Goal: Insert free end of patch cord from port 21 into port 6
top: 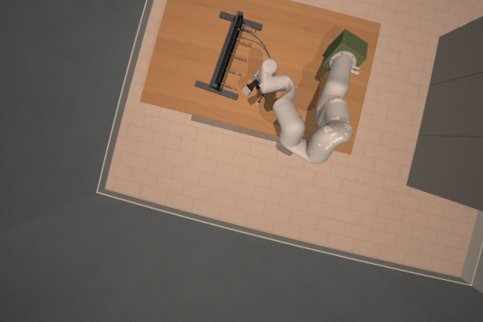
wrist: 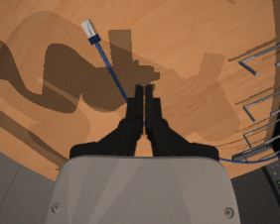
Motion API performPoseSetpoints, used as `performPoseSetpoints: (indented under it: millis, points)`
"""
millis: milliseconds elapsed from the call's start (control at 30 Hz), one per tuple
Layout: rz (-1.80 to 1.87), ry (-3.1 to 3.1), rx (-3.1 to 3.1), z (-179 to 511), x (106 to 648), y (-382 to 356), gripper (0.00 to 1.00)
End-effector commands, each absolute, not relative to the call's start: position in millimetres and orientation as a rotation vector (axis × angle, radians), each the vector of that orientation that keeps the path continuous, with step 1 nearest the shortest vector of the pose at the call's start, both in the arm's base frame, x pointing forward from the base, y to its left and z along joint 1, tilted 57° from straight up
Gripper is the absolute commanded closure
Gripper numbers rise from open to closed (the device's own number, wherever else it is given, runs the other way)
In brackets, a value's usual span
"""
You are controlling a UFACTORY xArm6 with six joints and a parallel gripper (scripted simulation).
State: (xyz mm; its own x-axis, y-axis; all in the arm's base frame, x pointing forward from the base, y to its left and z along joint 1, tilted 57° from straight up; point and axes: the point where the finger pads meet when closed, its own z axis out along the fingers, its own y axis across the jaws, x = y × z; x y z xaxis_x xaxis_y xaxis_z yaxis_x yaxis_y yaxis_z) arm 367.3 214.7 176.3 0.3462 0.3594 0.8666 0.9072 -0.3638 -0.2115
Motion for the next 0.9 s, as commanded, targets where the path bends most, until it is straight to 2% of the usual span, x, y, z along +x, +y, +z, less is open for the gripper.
performPoseSetpoints:
  millis: [0,300,867]
  points:
    - [-0.976,-1.313,-1.863,200,347,235,1.0]
    - [-1.023,-1.524,-1.79,226,326,253,1.0]
    - [-1.025,-1.531,-1.787,227,325,254,1.0]
